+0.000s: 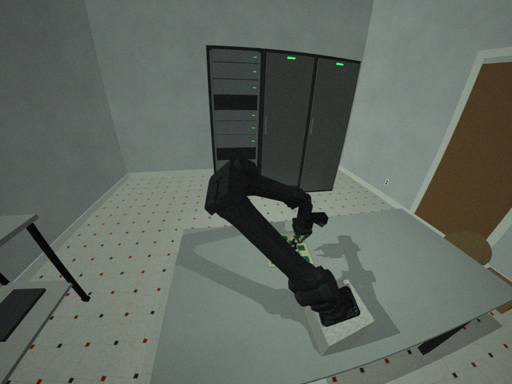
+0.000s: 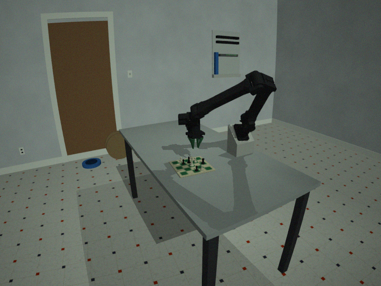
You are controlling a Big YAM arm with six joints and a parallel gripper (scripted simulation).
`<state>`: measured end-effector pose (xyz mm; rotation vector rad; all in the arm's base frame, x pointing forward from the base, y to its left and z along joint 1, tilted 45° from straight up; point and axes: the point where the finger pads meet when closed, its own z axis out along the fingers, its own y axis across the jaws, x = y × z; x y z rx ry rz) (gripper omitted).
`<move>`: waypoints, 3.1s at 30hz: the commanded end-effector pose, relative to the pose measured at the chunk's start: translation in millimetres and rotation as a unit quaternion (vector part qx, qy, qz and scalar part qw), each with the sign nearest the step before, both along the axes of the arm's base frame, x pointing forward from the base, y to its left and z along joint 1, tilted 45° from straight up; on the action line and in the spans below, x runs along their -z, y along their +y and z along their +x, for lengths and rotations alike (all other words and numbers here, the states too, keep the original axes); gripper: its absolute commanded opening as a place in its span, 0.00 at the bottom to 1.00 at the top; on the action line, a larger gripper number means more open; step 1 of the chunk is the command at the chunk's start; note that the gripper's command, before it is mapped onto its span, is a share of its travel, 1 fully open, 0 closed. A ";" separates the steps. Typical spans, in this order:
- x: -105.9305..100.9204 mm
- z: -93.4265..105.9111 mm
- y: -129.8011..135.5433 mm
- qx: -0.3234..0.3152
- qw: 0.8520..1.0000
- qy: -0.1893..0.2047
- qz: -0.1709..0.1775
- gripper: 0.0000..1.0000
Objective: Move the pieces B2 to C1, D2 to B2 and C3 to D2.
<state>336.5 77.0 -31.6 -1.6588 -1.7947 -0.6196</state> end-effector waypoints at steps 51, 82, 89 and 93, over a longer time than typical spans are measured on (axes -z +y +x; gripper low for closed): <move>23.6 -2.1 23.4 0.008 1.000 0.008 -0.004 0.32; 40.1 -2.6 40.6 0.008 1.000 0.006 -0.004 0.32; 40.1 -2.6 40.6 0.008 1.000 0.006 -0.004 0.32; 40.1 -2.6 40.6 0.008 1.000 0.006 -0.004 0.32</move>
